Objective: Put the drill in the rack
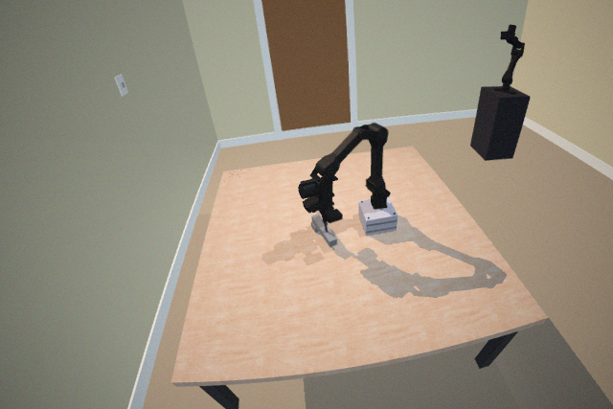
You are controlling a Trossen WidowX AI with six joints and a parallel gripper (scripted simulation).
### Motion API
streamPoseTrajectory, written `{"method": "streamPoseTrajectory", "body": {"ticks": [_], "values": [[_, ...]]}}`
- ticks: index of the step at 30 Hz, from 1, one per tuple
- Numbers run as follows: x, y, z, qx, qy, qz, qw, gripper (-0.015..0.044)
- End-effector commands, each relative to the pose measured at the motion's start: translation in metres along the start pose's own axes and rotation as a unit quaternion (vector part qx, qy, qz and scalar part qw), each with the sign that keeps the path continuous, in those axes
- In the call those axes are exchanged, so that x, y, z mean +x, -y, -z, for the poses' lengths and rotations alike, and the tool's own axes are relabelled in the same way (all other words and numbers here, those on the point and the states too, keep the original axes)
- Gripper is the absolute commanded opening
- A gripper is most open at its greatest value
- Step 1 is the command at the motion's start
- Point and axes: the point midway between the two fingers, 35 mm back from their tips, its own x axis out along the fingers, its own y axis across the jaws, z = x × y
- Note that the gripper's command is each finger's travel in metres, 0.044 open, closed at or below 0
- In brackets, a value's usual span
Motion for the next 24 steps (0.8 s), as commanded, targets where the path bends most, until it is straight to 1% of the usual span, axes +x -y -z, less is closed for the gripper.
{"method": "streamPoseTrajectory", "body": {"ticks": [1,24], "values": [[0.0237,0.0005,0.0115,-0.001,-0.032,0.000,0.999,0.0000],[0.0306,0.0007,0.0132,-0.001,-0.032,0.000,0.999,0.0000]]}}
